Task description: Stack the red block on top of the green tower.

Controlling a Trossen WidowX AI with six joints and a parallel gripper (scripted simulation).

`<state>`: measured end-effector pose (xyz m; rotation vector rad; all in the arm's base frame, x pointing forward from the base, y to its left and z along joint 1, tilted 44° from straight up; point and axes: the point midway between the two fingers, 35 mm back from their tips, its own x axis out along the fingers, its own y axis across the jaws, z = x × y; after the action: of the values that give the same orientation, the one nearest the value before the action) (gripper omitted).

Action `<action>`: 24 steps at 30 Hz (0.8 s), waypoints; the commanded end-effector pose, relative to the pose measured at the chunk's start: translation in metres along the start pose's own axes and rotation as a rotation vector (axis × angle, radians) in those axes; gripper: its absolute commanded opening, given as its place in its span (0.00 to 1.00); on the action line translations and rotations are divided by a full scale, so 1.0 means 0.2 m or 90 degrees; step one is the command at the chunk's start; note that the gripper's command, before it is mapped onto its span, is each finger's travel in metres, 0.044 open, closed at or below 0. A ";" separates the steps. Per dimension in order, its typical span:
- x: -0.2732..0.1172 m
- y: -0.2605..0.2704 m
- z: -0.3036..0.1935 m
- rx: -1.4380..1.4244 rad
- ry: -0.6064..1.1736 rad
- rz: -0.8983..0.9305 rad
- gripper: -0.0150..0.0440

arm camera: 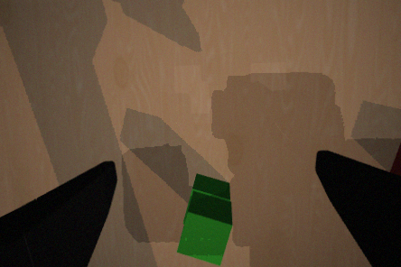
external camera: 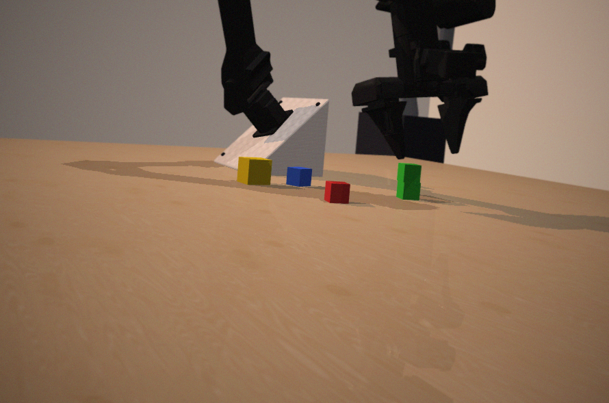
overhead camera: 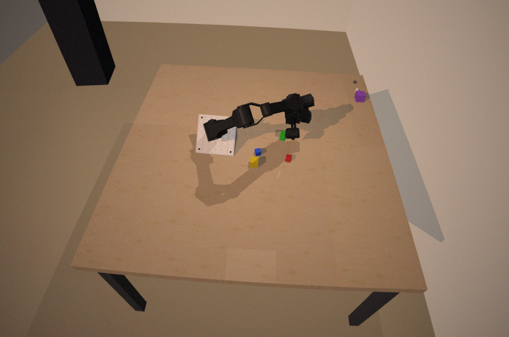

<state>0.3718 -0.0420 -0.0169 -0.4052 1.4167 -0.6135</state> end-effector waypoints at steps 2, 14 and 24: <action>-0.09 -0.34 -0.01 0.105 0.061 -0.052 1.00; -0.14 -0.59 -0.06 0.170 0.104 -0.090 1.00; 0.03 -0.61 -0.08 0.170 0.104 -0.091 1.00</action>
<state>0.3381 -0.1366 0.0545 -0.2390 1.4429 -0.9621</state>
